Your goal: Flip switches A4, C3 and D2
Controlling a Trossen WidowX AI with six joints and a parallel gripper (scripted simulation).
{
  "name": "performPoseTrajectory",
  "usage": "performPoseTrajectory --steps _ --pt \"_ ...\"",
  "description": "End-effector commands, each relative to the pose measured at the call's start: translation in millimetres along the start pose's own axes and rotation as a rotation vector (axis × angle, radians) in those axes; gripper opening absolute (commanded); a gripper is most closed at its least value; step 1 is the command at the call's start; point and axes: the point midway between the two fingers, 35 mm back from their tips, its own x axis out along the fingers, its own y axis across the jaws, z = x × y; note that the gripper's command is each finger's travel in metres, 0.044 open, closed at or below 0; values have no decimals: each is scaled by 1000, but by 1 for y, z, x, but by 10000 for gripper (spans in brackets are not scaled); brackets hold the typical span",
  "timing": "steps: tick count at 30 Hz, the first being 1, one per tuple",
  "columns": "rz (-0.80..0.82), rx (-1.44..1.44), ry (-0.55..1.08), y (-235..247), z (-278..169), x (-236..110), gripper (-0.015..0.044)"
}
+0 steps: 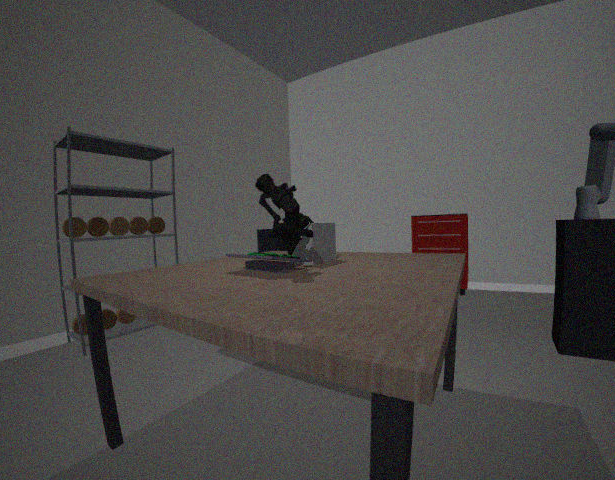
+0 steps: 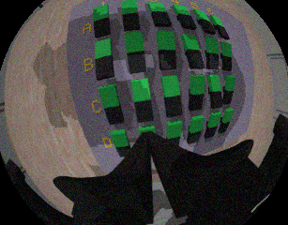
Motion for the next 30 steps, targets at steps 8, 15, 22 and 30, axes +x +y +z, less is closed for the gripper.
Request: performPoseTrajectory --steps 8,15,22,30 --pt "-4 -6 -2 0 0 2 0" --pt "-4 -6 -2 0 0 3 0" --pt "-4 -6 -2 0 0 4 0" --pt "3 -6 -14 2 1 -21 0"
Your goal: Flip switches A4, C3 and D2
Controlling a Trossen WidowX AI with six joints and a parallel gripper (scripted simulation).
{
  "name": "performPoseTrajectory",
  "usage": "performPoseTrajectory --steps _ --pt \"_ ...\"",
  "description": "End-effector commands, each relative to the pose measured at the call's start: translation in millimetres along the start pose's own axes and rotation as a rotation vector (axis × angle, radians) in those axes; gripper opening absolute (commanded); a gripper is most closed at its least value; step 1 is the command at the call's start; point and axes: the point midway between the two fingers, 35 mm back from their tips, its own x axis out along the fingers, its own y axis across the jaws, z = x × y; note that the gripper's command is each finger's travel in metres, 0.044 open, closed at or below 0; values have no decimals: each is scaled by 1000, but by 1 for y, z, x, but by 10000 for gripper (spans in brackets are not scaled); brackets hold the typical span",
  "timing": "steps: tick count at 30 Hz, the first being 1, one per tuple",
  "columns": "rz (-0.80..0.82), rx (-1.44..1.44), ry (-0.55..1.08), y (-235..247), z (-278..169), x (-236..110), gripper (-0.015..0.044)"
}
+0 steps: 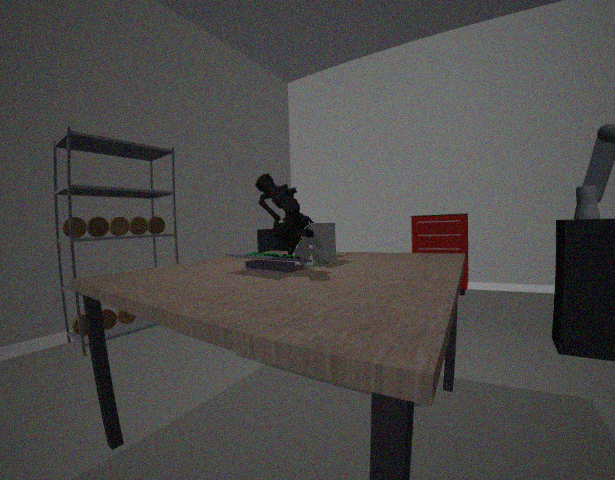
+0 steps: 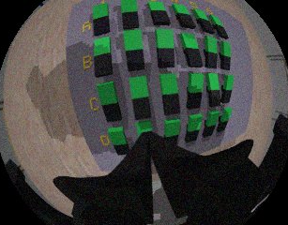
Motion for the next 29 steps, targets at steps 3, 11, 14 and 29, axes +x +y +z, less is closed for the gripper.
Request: performPoseTrajectory --steps 3,11,14,29 --pt "9 5 -31 2 -1 -57 0" --pt "10 5 -32 -11 18 -64 0" --pt "7 6 -33 -36 47 -68 0" --pt "7 6 -33 -38 49 -68 0"
